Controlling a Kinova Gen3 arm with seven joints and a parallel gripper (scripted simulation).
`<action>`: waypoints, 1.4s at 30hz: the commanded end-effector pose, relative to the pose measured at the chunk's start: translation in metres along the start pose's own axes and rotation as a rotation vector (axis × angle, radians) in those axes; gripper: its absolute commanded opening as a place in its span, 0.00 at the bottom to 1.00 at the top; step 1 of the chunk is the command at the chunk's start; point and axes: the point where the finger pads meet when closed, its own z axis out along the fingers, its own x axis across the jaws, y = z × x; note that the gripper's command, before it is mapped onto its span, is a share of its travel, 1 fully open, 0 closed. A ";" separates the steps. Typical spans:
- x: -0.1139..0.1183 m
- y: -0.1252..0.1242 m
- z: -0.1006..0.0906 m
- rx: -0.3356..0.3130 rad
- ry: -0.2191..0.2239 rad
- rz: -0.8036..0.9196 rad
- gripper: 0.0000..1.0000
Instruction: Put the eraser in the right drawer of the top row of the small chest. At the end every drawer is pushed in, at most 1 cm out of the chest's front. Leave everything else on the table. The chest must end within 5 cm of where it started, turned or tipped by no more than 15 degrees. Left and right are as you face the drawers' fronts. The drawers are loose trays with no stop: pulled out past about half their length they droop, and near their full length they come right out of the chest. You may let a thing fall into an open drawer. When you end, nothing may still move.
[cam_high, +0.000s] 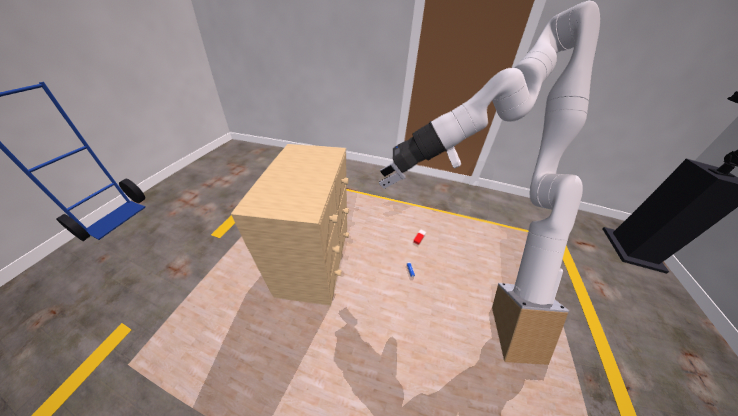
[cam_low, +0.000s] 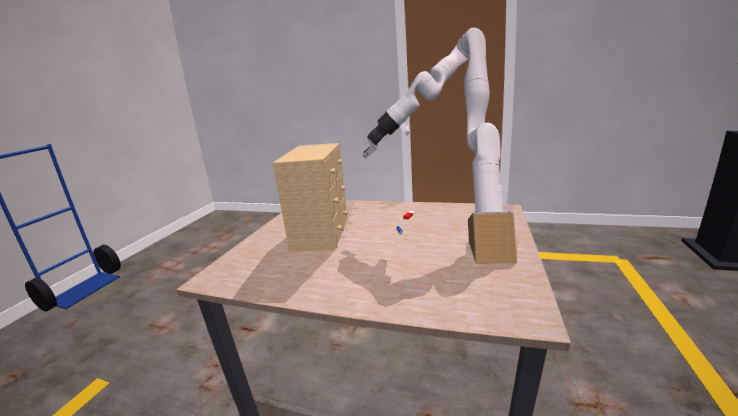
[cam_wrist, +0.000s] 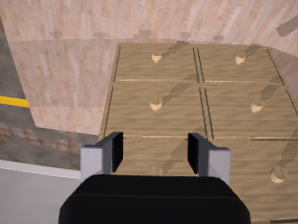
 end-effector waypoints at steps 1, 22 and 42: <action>0.000 0.000 0.000 -0.002 0.000 0.000 1.00; 0.000 0.000 0.000 -0.003 0.001 0.000 0.67; 0.000 0.002 0.004 -0.003 0.001 0.000 0.67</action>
